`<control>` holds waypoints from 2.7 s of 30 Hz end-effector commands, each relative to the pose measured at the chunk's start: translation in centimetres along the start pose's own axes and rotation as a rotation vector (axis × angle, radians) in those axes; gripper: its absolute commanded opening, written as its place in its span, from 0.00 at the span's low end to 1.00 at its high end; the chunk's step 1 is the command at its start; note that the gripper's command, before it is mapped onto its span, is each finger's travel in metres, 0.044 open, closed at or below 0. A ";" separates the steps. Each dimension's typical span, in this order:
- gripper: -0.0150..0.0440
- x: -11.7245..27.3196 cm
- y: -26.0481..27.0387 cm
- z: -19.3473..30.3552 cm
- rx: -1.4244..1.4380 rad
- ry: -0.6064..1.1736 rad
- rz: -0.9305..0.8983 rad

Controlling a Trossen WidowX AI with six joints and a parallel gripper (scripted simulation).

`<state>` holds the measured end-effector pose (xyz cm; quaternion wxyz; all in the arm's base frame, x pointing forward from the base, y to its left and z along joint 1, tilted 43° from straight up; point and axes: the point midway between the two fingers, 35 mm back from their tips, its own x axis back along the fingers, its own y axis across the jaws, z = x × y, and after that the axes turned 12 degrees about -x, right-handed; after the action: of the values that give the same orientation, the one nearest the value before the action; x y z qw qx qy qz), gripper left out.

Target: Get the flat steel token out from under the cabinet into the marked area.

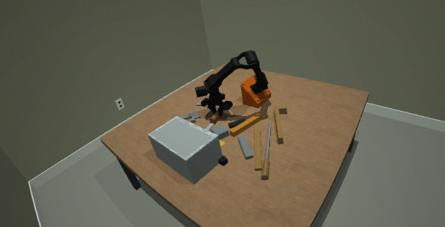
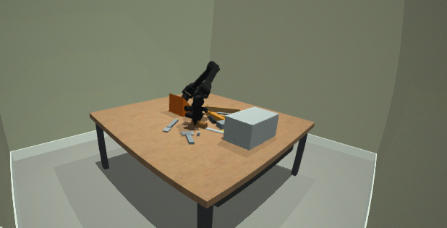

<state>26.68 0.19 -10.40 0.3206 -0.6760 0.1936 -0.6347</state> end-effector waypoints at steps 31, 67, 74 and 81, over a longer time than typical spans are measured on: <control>0.25 0.0 -0.8 4.7 0.003 0.003 -0.002; 0.25 0.1 -1.6 8.9 0.004 0.004 -0.001; 0.25 0.1 -1.8 9.6 0.005 0.004 -0.001; 0.25 0.1 -1.9 10.3 0.005 0.005 -0.001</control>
<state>36.14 3.34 -8.98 0.3220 -0.6743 0.1933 -0.6358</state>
